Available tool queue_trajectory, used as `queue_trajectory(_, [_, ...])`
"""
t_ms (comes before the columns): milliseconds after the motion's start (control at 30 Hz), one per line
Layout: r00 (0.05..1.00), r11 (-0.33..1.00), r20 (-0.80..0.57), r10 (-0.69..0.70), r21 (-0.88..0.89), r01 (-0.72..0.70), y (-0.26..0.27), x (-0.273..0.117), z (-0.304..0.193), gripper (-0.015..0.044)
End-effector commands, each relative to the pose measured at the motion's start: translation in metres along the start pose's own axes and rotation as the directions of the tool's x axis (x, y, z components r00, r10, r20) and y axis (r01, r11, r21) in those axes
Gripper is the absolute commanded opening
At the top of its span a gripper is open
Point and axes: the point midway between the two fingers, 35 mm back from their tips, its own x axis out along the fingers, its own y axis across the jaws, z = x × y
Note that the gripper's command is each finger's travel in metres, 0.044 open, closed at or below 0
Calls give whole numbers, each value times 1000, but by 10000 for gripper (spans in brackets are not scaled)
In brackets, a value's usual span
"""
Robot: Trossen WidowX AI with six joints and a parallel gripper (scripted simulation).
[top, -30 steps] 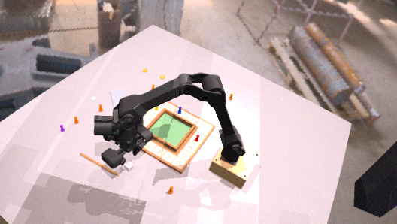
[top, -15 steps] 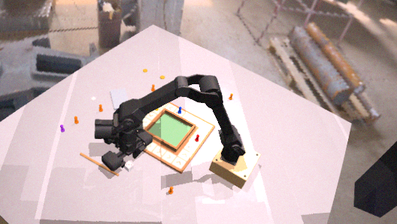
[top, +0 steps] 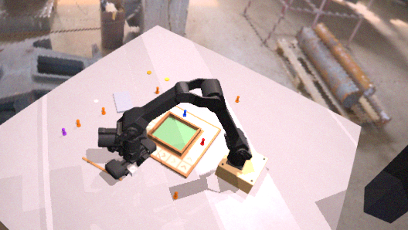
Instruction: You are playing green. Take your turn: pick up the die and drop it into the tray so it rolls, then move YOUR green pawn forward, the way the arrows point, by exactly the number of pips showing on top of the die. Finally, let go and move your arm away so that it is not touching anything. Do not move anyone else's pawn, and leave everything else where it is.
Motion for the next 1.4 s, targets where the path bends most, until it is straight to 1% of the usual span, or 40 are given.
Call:
queue_trajectory(0, [1000, 1000, -8, -4, 2, 4, -1, 6, -2, 275])
queue_trajectory(200, [1000, 1000, -8, -4, 2, 4, -1, 6, -2, 118])
queue_trajectory(400, [1000, 1000, -8, -4, 2, 4, -1, 6, -2, 78])
queue_trajectory(500, [1000, 1000, -8, -4, 2, 4, -1, 2, -1, 0])
queue_trajectory(1067, [1000, 1000, -8, -4, 2, 4, 1, -112, 4, 0])
queue_trajectory(1233, [1000, 1000, -8, -4, -1, 4, -3, -116, 5, 0])
queue_trajectory(1367, [1000, 1000, -7, -6, -16, 6, -28, -113, 16, 0])
